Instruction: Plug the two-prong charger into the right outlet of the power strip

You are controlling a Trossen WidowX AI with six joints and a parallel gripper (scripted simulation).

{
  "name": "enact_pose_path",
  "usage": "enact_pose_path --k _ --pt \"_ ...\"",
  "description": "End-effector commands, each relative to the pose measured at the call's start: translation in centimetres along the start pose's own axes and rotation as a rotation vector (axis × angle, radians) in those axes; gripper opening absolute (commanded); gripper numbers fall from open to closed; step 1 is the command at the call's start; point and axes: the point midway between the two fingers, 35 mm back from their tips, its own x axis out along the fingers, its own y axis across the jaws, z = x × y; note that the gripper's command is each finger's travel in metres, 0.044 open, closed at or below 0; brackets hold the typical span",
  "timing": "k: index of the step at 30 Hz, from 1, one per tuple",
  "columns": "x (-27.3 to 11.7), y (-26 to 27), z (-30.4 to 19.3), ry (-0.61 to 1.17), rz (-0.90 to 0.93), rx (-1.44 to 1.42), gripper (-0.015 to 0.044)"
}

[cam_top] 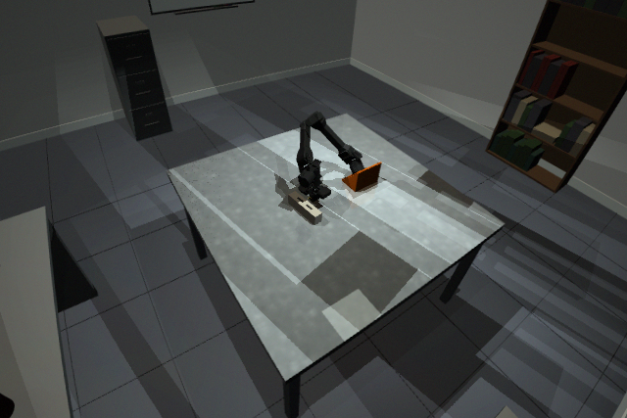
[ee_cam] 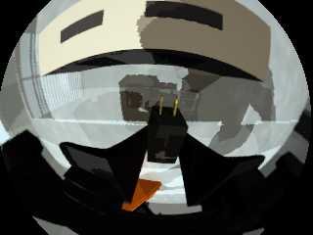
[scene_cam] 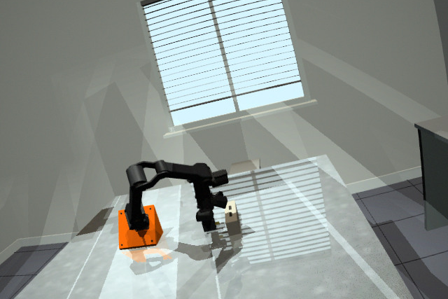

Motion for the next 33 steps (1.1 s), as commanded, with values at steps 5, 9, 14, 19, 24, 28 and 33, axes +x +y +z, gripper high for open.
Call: enact_pose_path --k 5,9,14,19,24,28,33 --pt "0.0 -0.1 1.3 -0.010 -0.002 -0.008 0.0000" --pt "0.1 -0.2 1.8 -0.010 -0.003 -0.014 0.0000" --pt "0.1 -0.3 2.0 -0.010 -0.003 -0.016 0.0000" --pt "0.1 -0.3 2.0 -0.010 -0.003 -0.016 0.0000" --pt "0.1 -0.3 1.9 -0.010 -0.003 -0.016 0.0000" --pt "0.1 -0.3 1.9 -0.010 -0.003 -0.016 0.0000" --pt "0.1 -0.3 2.0 -0.010 -0.003 -0.016 0.0000"
